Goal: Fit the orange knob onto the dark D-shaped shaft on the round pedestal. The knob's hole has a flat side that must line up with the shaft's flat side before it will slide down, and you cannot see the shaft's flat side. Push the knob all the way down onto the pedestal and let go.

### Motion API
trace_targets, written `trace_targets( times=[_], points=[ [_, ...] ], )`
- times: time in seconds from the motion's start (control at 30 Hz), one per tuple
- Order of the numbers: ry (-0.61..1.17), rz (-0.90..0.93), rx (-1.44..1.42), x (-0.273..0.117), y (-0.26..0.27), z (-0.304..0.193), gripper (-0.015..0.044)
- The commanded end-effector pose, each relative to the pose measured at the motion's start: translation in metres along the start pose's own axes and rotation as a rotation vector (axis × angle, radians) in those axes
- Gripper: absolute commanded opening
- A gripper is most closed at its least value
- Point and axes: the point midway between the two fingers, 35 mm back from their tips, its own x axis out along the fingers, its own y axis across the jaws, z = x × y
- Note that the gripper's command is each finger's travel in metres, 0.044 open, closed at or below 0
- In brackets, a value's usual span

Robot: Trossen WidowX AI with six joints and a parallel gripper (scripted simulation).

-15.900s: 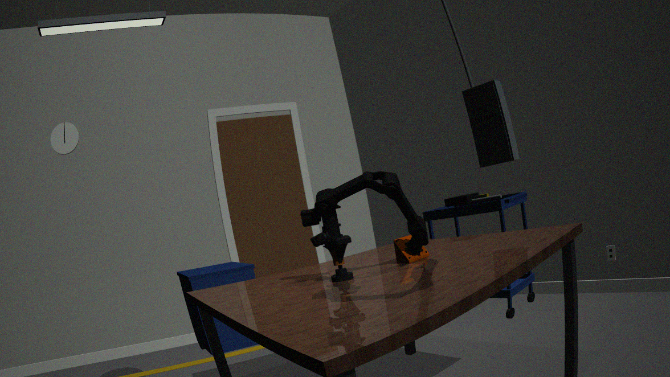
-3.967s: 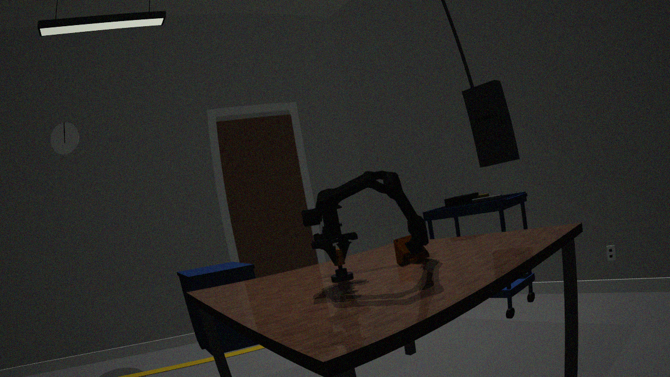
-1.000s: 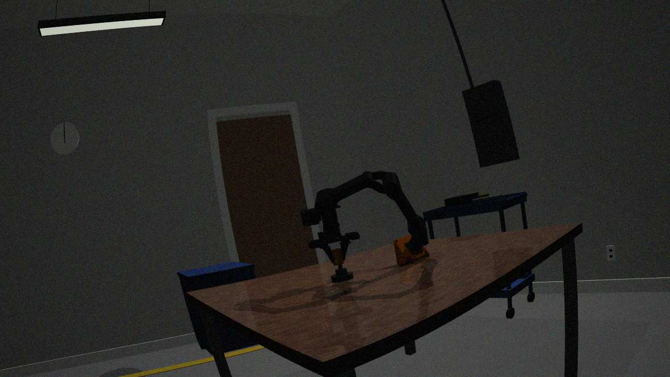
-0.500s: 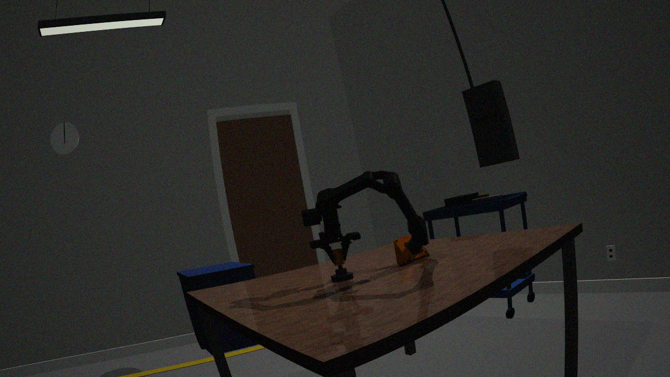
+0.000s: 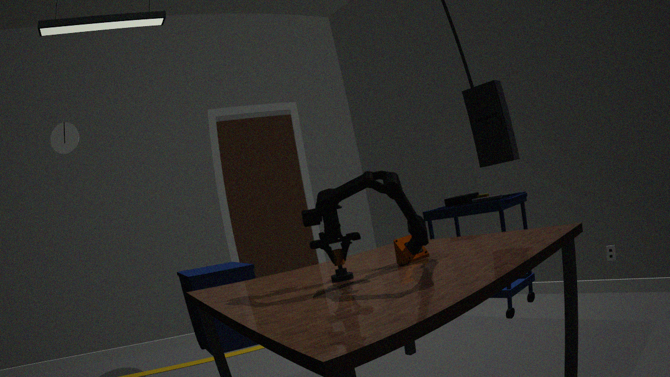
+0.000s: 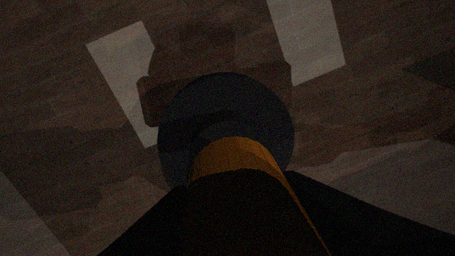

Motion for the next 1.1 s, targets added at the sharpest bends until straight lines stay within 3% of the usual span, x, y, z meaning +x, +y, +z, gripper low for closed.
trace_targets(
  times=[0.0, 0.27, 0.5, 1.07],
  points=[
    [-0.001, 0.002, 0.002, -0.0003, 0.0014, 0.0005, 0.0],
    [-0.002, 0.002, 0.011, -0.0047, 0.0023, -0.0001, 0.0],
    [-0.001, 0.002, 0.212, -0.0053, 0.004, -0.0001, 0.0],
    [-0.001, 0.002, 0.212, -0.0015, 0.0004, -0.0003, 0.0]
  ],
)
